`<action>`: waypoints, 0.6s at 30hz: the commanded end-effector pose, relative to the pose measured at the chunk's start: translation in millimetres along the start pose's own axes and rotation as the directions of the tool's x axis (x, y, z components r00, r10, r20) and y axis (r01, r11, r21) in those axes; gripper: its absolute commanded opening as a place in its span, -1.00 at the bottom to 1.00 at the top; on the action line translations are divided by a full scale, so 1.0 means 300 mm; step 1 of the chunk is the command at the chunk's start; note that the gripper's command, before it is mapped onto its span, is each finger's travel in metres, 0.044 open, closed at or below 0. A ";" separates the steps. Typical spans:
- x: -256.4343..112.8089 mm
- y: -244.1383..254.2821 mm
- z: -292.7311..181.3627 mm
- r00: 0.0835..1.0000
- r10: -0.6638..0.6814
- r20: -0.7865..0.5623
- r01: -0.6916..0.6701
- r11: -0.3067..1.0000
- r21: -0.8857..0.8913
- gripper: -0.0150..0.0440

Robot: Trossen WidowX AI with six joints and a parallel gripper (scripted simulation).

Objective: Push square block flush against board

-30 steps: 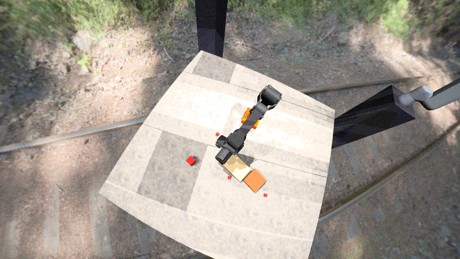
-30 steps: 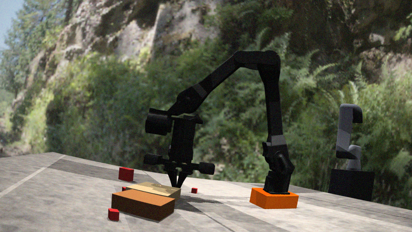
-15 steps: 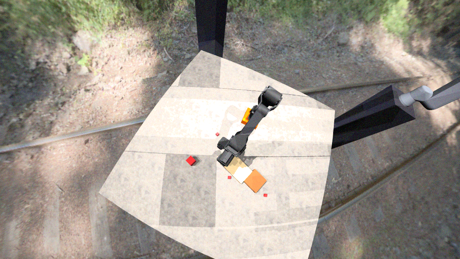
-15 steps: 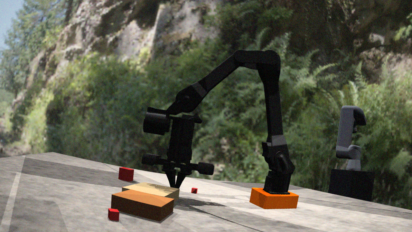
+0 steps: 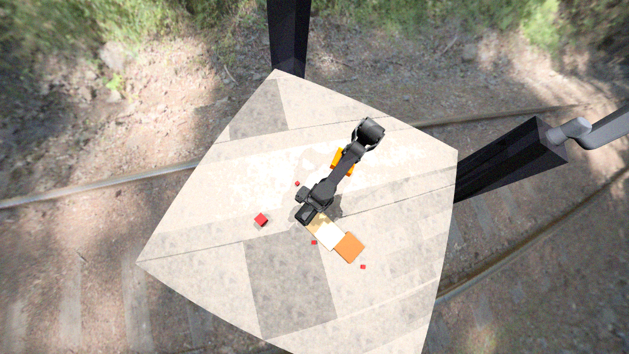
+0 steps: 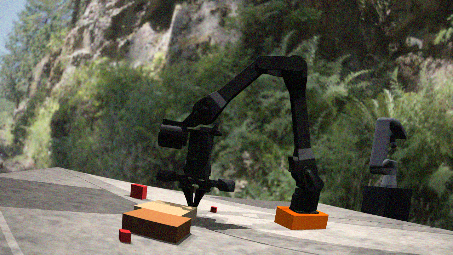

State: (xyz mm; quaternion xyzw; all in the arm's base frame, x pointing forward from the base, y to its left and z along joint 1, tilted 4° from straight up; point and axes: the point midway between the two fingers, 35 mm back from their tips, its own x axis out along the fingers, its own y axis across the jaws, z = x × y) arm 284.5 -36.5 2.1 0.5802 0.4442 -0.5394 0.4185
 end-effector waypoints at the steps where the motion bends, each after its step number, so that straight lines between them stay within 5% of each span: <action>1: 0.001 0.002 0.021 1.000 0.001 -0.002 -0.001 1.000 -0.003 -0.49; 18: 0.001 -0.002 0.115 1.000 0.001 -0.001 -0.001 1.000 -0.003 -0.49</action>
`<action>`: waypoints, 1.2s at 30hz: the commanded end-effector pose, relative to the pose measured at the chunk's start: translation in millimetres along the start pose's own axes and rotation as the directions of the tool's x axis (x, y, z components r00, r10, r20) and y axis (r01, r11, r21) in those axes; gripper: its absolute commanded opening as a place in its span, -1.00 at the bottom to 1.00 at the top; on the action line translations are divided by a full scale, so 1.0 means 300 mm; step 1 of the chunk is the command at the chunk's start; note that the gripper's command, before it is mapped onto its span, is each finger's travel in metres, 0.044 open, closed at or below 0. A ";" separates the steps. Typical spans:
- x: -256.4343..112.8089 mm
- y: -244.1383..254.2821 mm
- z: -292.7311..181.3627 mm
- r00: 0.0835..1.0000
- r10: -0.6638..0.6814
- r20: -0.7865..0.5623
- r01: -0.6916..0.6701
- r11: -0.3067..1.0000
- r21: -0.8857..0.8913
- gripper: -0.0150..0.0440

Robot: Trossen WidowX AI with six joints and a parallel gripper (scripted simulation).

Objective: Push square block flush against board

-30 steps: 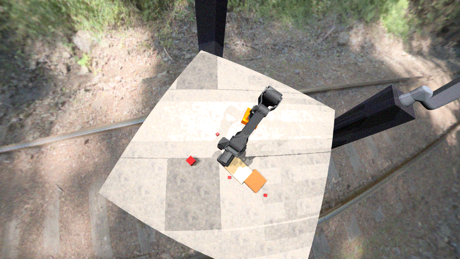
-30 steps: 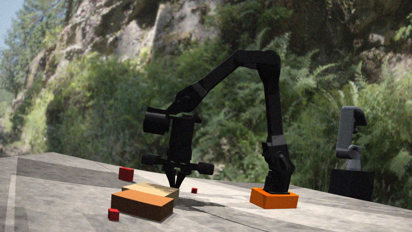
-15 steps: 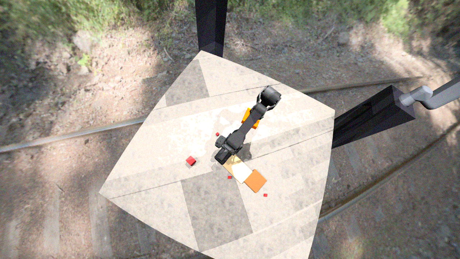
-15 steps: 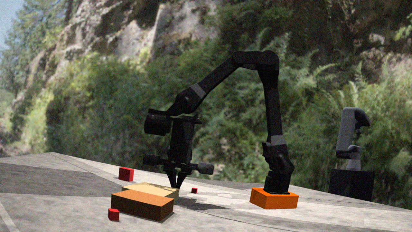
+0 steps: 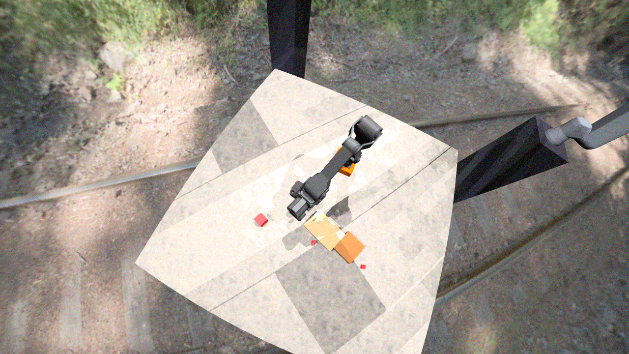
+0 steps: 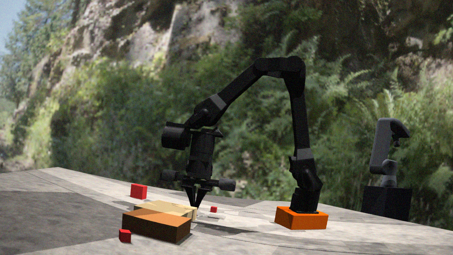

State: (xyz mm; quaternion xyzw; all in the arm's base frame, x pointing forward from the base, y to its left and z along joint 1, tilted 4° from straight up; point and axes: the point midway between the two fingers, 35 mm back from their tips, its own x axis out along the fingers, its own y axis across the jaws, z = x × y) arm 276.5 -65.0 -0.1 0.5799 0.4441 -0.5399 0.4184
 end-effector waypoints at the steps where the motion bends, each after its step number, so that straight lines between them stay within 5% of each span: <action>1: 0.000 0.000 0.021 1.000 0.002 -0.001 -0.002 1.000 -0.003 -0.49; 6: -0.173 0.001 0.006 1.000 0.002 -0.001 -0.002 1.000 -0.003 -0.49; 14: -0.177 0.010 0.005 1.000 0.016 0.000 -0.016 1.000 -0.024 -0.49; 25: -0.179 0.023 -0.005 1.000 0.015 -0.001 -0.014 0.921 -0.390 -0.49; 36: -0.180 0.037 -0.016 1.000 0.013 -0.002 -0.011 0.709 -0.705 -0.49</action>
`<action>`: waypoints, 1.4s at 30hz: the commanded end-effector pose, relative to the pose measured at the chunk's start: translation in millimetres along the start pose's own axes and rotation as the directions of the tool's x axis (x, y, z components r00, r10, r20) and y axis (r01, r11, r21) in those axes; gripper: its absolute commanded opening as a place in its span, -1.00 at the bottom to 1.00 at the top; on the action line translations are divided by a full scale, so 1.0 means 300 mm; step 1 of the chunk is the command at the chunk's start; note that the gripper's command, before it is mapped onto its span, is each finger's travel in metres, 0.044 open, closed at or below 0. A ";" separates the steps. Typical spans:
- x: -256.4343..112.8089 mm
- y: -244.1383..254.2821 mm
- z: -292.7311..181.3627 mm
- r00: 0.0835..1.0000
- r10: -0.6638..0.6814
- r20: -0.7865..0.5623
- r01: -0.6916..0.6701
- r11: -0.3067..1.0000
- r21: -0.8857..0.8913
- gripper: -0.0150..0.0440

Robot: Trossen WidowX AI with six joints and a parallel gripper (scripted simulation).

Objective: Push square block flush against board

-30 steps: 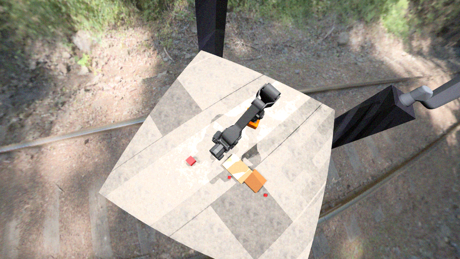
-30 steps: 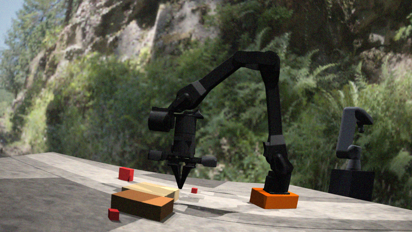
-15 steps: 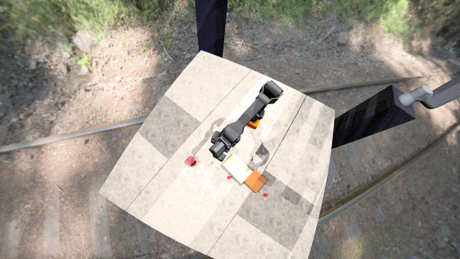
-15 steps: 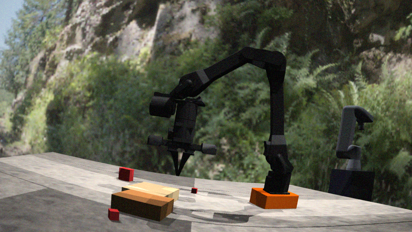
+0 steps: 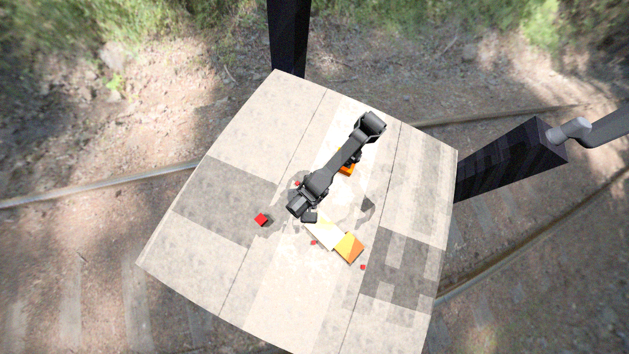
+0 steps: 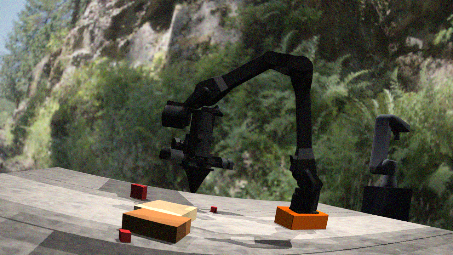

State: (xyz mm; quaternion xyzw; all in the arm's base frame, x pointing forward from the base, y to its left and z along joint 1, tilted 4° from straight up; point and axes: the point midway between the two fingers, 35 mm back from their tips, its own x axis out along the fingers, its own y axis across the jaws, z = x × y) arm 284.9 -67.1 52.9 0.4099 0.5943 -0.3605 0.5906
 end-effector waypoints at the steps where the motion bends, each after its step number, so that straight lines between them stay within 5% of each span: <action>1: -0.004 0.010 0.002 1.000 0.002 0.001 -0.002 0.990 -0.141 -0.49; 19: -0.006 0.038 0.001 1.000 0.001 -0.001 -0.002 0.720 -0.694 -0.49; 42: -0.008 0.074 -0.001 1.000 -0.001 -0.004 -0.004 0.004 -1.000 -0.49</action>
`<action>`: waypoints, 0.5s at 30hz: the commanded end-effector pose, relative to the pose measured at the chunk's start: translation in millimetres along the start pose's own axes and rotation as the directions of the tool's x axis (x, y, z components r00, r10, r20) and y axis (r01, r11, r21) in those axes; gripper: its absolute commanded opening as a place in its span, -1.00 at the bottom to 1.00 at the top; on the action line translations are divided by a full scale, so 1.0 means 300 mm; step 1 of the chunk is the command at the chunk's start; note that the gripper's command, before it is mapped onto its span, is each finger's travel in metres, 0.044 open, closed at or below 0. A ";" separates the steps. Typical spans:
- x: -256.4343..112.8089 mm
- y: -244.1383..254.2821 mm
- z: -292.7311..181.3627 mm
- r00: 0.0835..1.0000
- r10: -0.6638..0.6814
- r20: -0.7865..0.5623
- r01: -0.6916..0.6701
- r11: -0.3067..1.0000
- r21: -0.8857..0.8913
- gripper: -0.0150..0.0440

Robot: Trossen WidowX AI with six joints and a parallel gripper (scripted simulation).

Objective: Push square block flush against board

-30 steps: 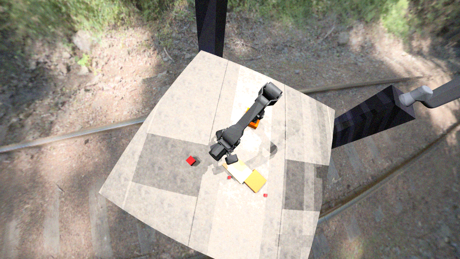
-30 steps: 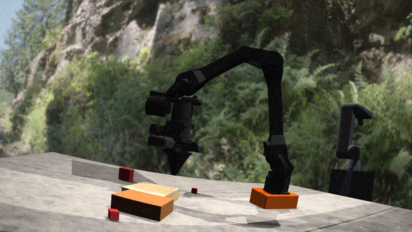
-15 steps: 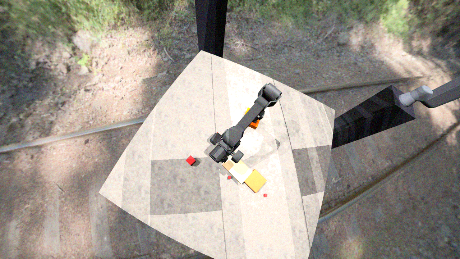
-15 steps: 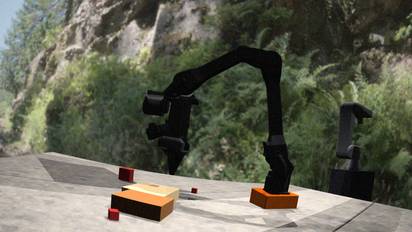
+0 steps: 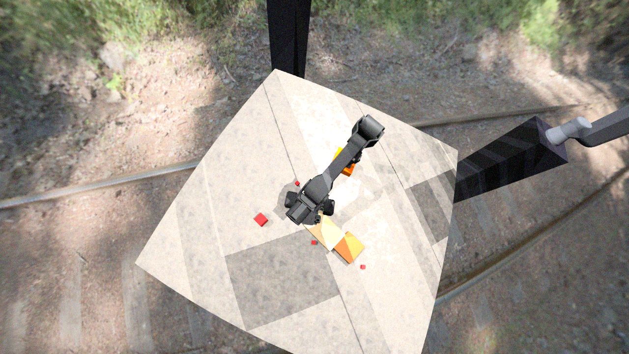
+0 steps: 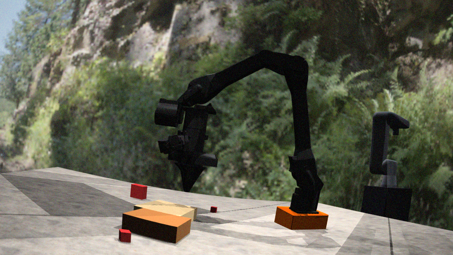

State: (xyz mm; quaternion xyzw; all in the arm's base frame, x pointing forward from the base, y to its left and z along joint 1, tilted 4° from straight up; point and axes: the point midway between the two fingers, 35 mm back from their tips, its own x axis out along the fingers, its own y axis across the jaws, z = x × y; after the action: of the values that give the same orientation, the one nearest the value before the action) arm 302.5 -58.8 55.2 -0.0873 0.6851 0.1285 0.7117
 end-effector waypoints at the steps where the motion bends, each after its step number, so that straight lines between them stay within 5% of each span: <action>1: -0.004 0.000 0.010 1.000 0.001 0.003 0.000 0.990 -0.142 -0.49; 15: 0.035 0.001 0.023 1.000 0.001 0.002 0.000 0.922 -0.387 -0.49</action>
State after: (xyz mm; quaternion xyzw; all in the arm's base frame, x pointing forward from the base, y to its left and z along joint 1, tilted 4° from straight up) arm 308.2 -57.0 52.1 -0.1987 0.6550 0.2336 0.6906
